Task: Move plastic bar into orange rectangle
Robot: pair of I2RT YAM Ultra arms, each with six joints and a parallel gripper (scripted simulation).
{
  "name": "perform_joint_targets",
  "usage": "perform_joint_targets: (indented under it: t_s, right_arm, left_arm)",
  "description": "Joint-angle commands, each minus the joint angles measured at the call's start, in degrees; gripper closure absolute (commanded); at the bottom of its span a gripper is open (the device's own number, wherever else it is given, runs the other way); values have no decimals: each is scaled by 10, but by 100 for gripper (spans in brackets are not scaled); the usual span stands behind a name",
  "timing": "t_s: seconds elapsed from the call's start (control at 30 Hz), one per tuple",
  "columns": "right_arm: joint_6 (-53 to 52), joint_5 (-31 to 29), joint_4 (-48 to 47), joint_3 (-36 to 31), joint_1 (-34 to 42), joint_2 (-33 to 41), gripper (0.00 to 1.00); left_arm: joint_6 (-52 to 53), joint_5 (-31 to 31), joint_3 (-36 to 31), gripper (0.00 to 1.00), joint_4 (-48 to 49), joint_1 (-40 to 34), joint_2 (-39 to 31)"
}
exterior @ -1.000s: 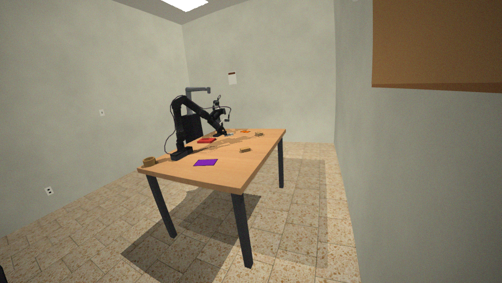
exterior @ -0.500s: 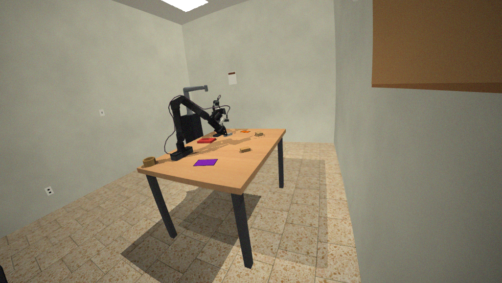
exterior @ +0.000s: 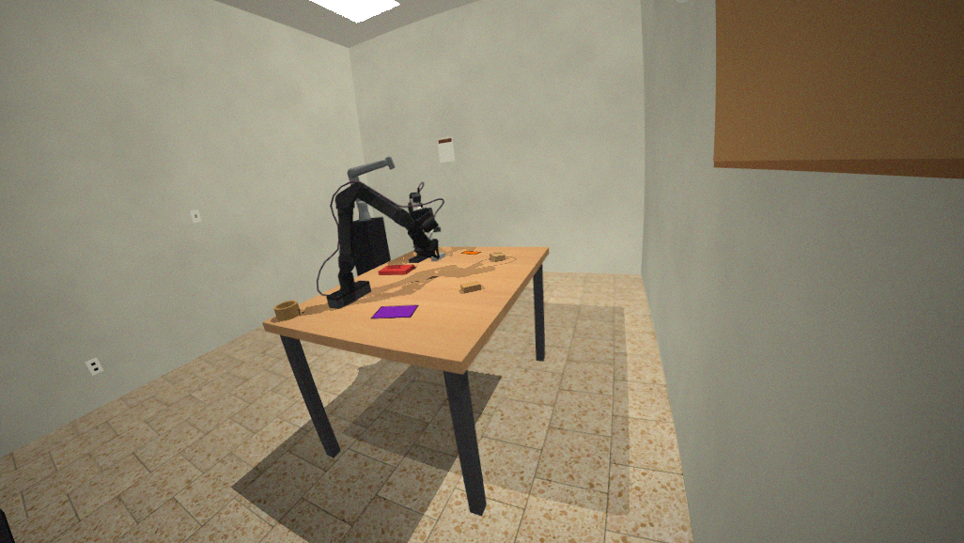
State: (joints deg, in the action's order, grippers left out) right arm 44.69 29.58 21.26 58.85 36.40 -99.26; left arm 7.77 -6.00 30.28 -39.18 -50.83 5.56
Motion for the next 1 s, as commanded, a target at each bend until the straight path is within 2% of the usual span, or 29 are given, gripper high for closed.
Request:
perform_joint_targets:
  t_s: [0.0, 0.57, 0.67, 0.83, 0.97]
  right_arm:
    - [56, 36, 49, 34, -8, -18, 75]
    - [50, 28, 60, 46, 3, -15, 75]
    - [50, 28, 61, 46, 3, -15, 75]
    - [50, 28, 61, 46, 3, -15, 75]
    - [50, 28, 61, 46, 3, -15, 75]
  left_arm:
    - [-3, -2, -3, 0, 6, 5, -11]
    - [-3, -2, -3, 0, 6, 5, -11]
    - [19, 10, 9, 34, 15, -2, 0]
    - [51, 27, 20, 38, 18, -9, 35]
    - [106, 58, 45, 38, 30, -5, 115]
